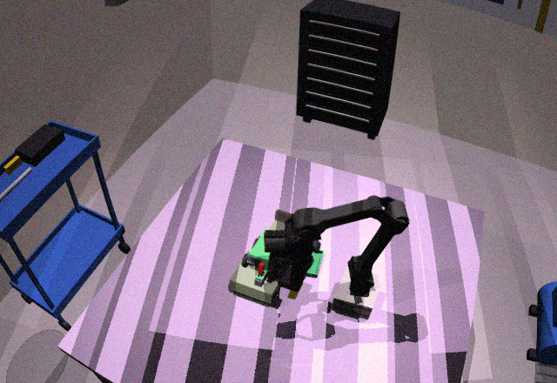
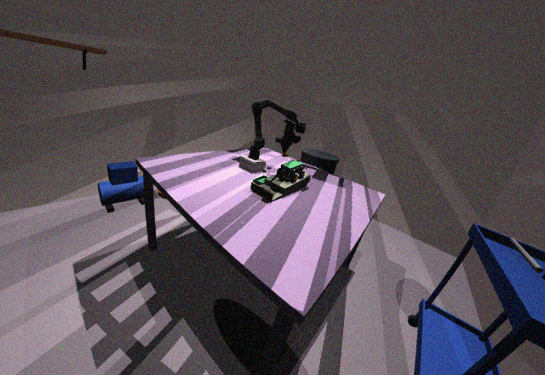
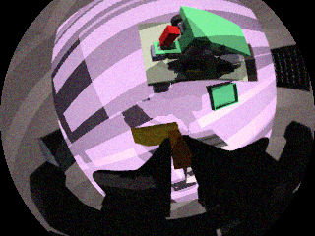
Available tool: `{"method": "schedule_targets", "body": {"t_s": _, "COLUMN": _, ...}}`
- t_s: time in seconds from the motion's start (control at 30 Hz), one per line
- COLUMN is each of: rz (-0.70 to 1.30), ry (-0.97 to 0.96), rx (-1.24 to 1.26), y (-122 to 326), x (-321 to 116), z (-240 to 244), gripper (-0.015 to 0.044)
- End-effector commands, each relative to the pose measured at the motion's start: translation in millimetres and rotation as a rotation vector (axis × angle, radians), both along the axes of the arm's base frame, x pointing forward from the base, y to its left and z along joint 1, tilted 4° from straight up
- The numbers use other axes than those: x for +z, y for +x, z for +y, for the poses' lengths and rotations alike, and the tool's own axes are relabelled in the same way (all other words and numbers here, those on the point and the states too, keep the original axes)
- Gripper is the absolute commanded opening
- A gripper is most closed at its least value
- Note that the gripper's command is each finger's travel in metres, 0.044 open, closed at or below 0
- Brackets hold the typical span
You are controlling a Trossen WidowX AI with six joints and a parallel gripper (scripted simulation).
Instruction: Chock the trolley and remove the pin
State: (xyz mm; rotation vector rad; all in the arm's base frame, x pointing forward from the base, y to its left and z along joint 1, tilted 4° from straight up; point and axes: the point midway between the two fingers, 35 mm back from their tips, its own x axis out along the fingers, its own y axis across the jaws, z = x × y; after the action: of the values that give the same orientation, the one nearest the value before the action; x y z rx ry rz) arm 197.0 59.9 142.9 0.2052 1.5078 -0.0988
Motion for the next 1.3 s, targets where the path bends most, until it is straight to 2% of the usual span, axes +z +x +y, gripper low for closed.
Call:
{"method": "schedule_targets", "body": {"t_s": 0.0, "rz": -0.001, "ry": 0.003, "rx": 0.002, "y": 0.4, "x": -1.5, "z": -10.7, "gripper": 0.0000}}
{"method": "schedule_targets", "body": {"t_s": 1.27, "rz": 0.000, "ry": -0.011, "rx": 0.002, "y": 9.0, "x": -15.5, "z": -137.9, "gripper": 0.0000}}
